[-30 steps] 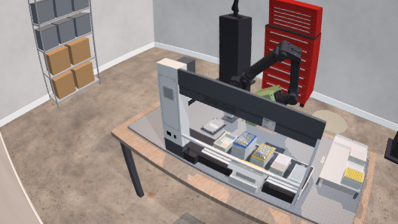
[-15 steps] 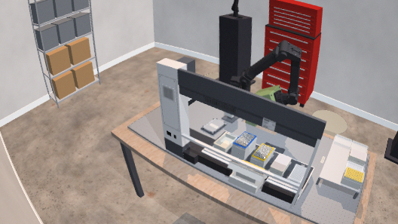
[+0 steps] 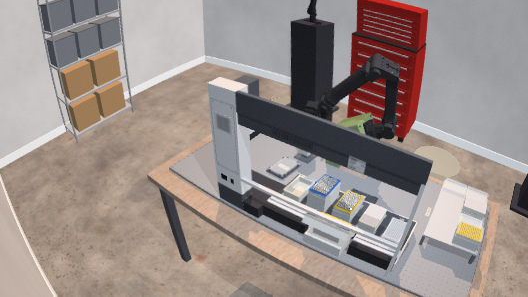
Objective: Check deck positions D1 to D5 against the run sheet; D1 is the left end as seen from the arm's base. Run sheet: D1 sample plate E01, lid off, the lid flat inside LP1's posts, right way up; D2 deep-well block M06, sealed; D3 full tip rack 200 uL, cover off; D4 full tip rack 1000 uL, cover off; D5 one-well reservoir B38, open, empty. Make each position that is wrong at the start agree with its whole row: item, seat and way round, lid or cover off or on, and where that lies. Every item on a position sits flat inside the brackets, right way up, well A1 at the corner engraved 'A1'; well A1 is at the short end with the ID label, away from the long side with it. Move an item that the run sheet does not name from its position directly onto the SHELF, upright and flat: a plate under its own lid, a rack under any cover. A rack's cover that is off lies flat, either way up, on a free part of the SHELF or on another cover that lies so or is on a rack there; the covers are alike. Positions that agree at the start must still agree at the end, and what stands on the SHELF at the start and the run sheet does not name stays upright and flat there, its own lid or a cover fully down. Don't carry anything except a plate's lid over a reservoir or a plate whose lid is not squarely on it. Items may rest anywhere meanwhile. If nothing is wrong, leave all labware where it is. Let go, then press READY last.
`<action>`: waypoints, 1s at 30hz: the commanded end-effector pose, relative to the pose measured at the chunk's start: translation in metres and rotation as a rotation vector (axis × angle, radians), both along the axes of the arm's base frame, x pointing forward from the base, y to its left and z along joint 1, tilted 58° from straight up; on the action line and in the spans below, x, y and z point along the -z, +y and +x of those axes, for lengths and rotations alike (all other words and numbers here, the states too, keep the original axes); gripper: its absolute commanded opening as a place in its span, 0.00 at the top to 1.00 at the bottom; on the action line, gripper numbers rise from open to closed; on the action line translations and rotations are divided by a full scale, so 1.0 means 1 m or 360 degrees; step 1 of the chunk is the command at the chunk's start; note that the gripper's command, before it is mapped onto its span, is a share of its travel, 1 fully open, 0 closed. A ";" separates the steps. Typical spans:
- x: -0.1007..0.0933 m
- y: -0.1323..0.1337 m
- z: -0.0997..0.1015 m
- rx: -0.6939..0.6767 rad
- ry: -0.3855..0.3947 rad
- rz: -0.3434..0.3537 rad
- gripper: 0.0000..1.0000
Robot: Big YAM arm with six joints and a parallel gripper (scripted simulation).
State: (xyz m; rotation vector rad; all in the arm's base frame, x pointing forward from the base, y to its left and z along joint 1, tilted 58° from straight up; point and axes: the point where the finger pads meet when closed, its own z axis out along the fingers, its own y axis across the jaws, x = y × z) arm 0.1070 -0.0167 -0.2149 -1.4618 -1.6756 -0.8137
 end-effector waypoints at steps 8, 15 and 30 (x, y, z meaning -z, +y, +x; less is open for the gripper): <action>0.027 0.032 -0.003 -0.0001 0.0001 -0.0029 1.00; 0.027 0.032 -0.003 -0.0001 0.0001 -0.0029 1.00; 0.040 0.021 0.005 0.0000 -0.0023 -0.0054 1.00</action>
